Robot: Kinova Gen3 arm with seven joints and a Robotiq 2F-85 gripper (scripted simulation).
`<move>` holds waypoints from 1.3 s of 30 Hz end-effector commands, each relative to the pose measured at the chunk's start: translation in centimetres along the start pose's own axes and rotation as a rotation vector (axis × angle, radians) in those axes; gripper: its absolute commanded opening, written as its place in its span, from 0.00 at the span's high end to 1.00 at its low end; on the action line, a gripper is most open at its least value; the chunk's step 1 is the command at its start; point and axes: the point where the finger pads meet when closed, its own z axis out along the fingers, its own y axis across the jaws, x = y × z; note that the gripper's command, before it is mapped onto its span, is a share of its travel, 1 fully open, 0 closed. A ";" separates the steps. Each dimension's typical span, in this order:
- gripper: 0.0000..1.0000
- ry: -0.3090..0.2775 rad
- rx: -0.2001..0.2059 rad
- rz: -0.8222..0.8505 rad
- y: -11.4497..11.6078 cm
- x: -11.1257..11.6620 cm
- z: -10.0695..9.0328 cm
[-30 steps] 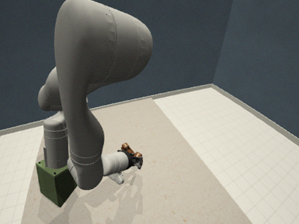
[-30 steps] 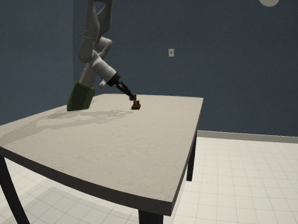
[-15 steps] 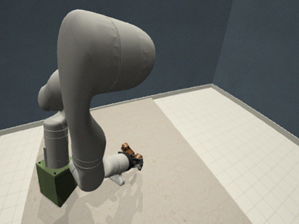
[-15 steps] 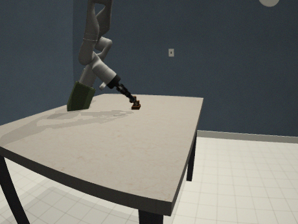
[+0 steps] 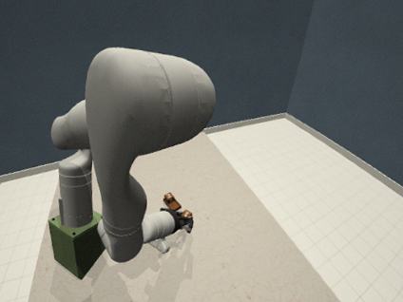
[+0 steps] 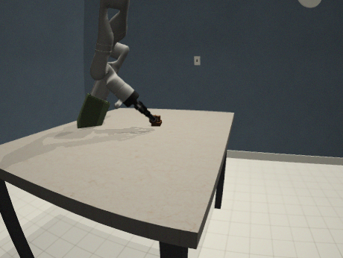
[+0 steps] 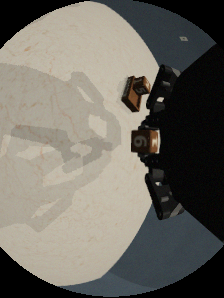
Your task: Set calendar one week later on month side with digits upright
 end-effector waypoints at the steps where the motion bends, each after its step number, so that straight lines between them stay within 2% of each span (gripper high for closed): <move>1: 0.72 -0.003 -0.005 0.007 0.2 0.4 0.5; 19: 0.72 -0.003 -0.005 0.007 0.3 1.9 2.0; 39: 0.72 -0.003 -0.005 0.007 0.3 2.1 2.2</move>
